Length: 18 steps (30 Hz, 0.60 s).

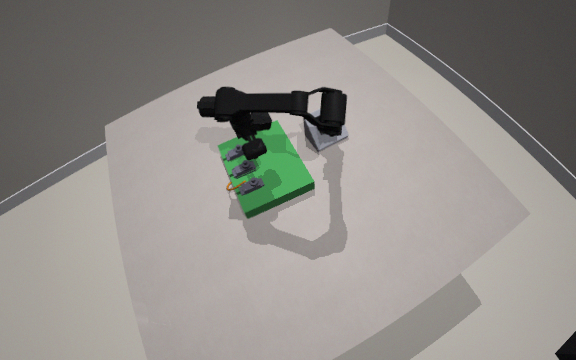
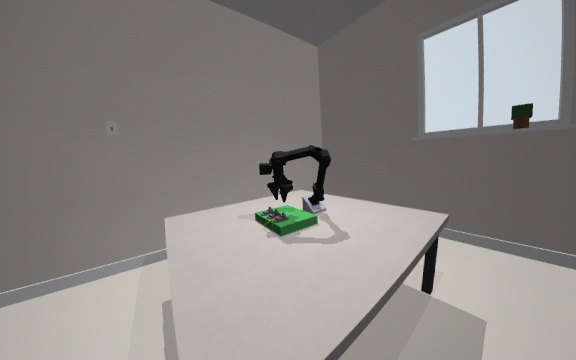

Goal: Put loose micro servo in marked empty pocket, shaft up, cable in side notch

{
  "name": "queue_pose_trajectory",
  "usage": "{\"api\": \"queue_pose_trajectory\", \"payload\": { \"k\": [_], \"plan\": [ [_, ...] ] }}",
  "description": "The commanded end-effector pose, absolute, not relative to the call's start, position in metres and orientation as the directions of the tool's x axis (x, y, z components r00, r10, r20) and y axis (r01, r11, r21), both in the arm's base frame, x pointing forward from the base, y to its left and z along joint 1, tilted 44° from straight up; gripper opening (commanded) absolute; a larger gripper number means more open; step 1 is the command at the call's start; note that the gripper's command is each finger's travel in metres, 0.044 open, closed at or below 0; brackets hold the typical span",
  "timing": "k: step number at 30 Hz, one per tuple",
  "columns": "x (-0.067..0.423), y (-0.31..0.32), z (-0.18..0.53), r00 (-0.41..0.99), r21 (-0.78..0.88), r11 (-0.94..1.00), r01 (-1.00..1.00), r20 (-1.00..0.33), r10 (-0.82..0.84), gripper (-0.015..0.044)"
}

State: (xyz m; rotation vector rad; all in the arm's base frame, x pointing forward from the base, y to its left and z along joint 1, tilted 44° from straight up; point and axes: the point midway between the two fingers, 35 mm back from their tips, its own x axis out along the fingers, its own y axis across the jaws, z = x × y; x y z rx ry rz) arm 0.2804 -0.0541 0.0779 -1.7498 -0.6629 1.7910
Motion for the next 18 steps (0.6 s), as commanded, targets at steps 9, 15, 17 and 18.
{"api": "queue_pose_trajectory", "payload": {
  "k": [9, 15, 17, 18],
  "plan": [
    [0.236, -0.077, 0.106, 0.012, -0.676, -0.734, -0.065, -0.736, 0.677, 0.044],
    [0.24, -0.099, 0.125, 0.05, -0.66, -0.744, -0.106, -0.751, 0.659, 0.044],
    [0.24, -0.099, 0.125, 0.05, -0.66, -0.744, -0.106, -0.751, 0.659, 0.044],
    [0.24, -0.099, 0.125, 0.05, -0.66, -0.744, -0.106, -0.751, 0.659, 0.044]
  ]
}}
